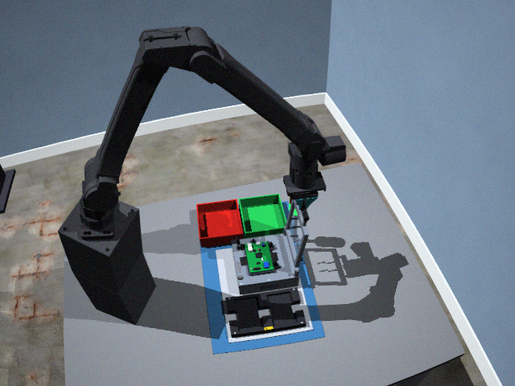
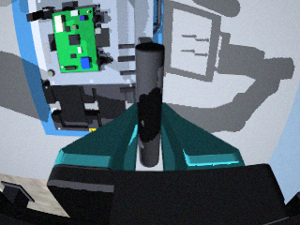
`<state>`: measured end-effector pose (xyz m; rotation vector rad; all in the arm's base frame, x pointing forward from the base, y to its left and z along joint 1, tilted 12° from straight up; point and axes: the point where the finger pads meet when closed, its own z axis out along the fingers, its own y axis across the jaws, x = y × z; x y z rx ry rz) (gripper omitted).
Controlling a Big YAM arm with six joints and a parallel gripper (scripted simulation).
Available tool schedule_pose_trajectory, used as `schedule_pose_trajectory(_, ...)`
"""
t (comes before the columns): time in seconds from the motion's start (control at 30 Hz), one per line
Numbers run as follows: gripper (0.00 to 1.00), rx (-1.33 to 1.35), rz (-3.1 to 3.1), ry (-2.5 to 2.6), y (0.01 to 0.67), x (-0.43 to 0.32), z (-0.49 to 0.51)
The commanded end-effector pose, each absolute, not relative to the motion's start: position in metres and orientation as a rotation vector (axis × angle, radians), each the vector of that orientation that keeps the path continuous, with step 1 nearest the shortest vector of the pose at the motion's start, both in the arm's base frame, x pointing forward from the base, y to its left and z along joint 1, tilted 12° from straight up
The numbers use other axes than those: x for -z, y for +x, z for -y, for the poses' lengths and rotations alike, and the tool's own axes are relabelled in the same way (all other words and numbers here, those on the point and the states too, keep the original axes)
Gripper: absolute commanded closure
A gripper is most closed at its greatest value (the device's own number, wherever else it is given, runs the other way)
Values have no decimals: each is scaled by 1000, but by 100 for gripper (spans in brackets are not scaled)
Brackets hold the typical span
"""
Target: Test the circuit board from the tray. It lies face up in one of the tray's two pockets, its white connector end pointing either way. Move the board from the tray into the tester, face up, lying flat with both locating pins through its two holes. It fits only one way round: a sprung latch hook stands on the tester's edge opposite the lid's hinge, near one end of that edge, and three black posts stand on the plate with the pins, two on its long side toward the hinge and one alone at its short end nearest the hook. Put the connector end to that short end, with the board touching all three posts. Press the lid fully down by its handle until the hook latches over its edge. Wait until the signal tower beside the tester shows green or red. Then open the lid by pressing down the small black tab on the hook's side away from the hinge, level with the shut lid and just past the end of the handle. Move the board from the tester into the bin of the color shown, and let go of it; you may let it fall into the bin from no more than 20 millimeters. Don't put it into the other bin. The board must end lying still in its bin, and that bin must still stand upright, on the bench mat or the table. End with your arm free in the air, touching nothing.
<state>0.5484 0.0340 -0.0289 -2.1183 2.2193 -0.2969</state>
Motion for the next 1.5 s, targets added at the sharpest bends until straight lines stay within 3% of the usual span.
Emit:
schedule_pose_trajectory(0.0,100,341,-2199,-2081,579,28,-28)
schedule_pose_trajectory(0.23,100,341,-2199,-2081,579,28,-28)
schedule_pose_trajectory(0.27,52,341,-2199,-2081,579,28,-28)
schedule_pose_trajectory(0.43,52,339,-2202,-2079,578,28,-29)
schedule_pose_trajectory(0.47,52,281,-2226,-2135,551,43,-33)
schedule_pose_trajectory(1.47,52,307,-2208,-2116,565,34,-35)
